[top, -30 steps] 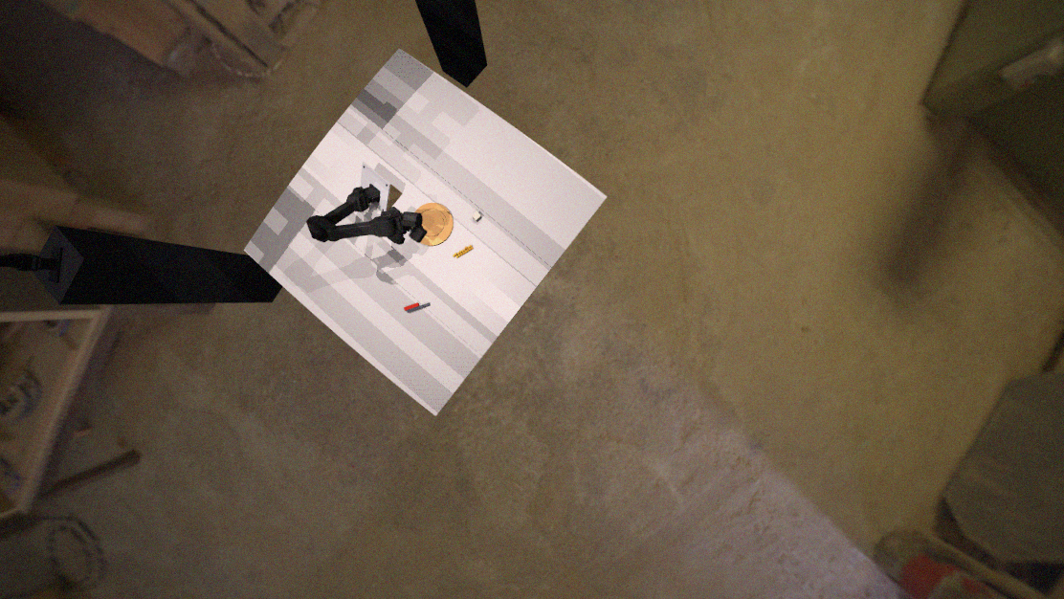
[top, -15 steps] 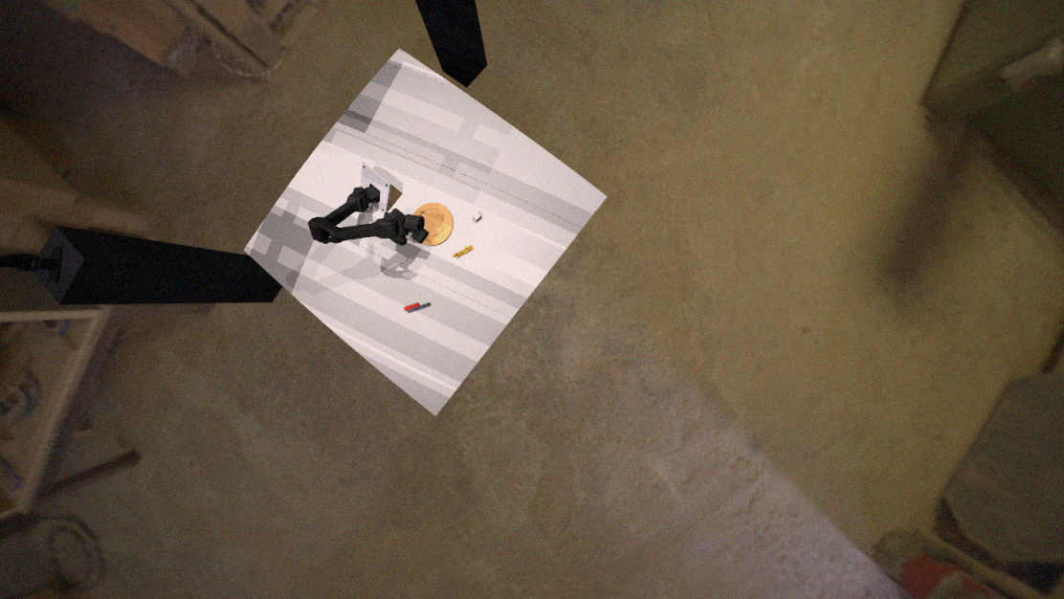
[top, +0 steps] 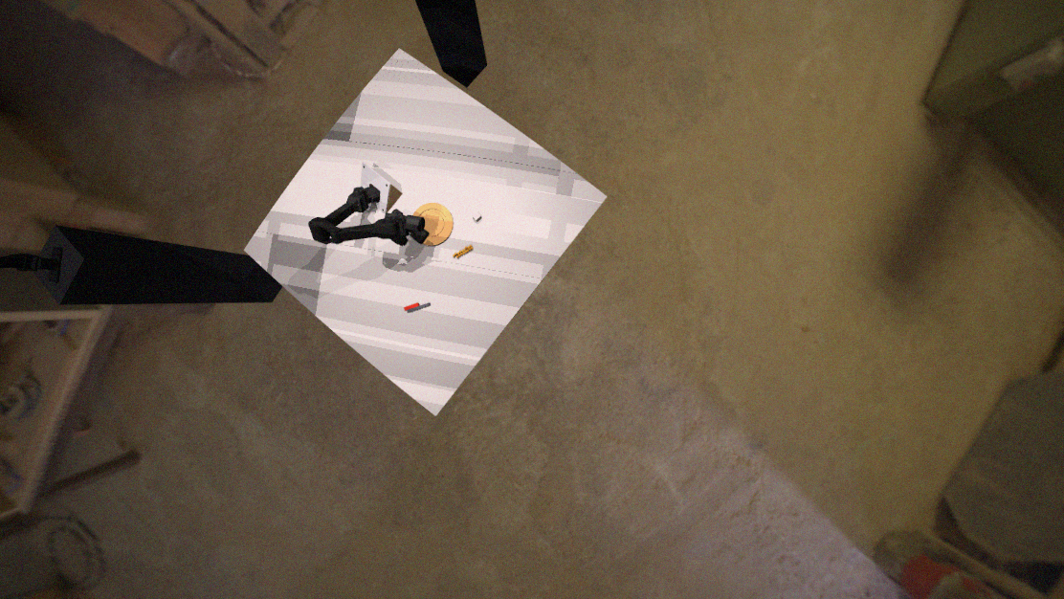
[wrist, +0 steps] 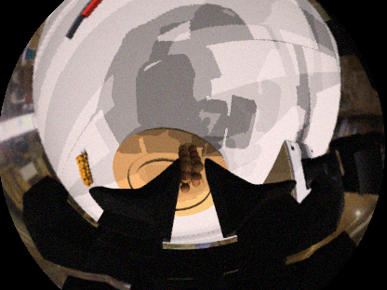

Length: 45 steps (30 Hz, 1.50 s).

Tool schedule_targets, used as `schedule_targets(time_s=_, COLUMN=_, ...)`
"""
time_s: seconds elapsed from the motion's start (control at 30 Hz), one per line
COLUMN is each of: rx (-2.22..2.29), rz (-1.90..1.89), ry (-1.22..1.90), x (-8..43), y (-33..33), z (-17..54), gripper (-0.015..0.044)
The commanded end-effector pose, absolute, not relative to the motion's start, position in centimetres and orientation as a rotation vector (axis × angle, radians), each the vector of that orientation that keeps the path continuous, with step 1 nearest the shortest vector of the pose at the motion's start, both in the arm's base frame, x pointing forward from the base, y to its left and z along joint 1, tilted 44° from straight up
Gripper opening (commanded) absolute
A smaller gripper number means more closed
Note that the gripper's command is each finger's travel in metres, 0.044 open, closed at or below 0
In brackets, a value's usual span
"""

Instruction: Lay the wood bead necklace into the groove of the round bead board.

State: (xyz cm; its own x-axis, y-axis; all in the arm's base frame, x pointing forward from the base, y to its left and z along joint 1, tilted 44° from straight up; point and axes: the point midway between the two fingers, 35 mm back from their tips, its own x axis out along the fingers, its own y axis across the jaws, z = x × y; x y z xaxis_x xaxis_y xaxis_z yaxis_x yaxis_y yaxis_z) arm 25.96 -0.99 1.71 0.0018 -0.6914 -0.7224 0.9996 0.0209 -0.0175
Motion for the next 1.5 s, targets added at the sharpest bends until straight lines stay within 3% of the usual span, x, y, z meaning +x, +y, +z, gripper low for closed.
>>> schedule_targets(time_s=0.0, rx=0.61, rz=-1.464, ry=0.649, x=25.96, y=-0.97, z=1.73, gripper=0.002)
schedule_targets(time_s=0.1, rx=0.61, rz=-1.464, ry=0.649, x=25.96, y=-0.97, z=1.73, gripper=0.0)
schedule_targets(time_s=1.47, rx=0.61, rz=-1.464, ry=0.649, x=25.96, y=-0.97, z=1.73, gripper=0.0)
